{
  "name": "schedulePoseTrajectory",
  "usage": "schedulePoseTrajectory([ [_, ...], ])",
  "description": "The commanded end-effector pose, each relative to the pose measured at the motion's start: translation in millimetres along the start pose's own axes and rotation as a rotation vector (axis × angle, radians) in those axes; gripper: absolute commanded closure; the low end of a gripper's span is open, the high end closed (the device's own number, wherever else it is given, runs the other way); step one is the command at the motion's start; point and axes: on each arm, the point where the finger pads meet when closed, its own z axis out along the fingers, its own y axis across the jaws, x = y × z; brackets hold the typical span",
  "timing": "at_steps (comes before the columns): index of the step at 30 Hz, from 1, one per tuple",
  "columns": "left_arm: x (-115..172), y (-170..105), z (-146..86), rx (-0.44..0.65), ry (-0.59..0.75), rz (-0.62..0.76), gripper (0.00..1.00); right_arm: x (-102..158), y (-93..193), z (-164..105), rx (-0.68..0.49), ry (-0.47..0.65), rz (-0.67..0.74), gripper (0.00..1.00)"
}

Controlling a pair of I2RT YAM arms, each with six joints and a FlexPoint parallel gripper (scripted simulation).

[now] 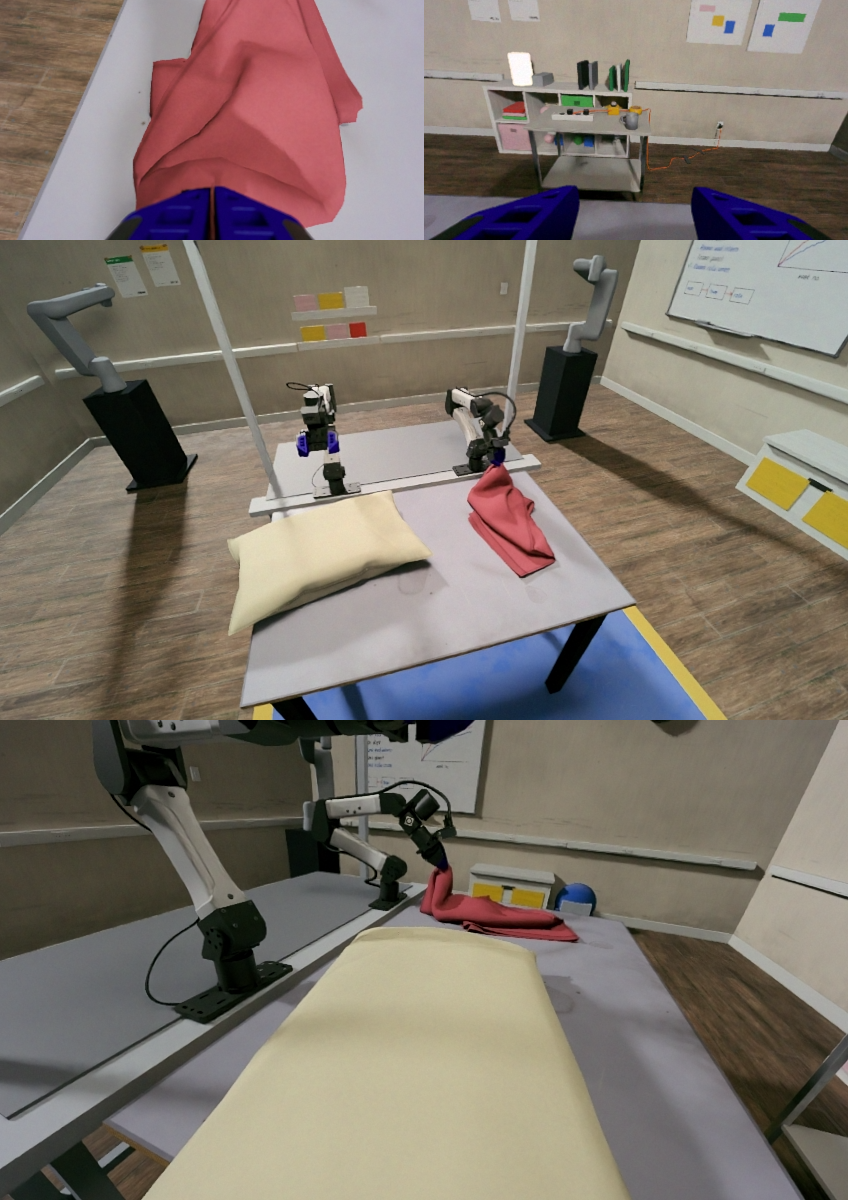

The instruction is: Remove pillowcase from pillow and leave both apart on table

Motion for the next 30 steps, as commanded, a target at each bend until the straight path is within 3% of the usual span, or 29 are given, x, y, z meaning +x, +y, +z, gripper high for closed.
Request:
schedulePoseTrajectory([
  [1, -4.5, 1.2, -2.6, -0.007, -0.012, -0.007, 0.96, -16.0, 1.8, 0.0, -0.005, -0.037, 0.009, 0.40],
  [30, -4.5, 1.2, -2.6, -0.007, -0.011, -0.007, 0.95, -16.0, 1.8, 0.0, -0.005, -0.037, 0.009, 0.40],
])
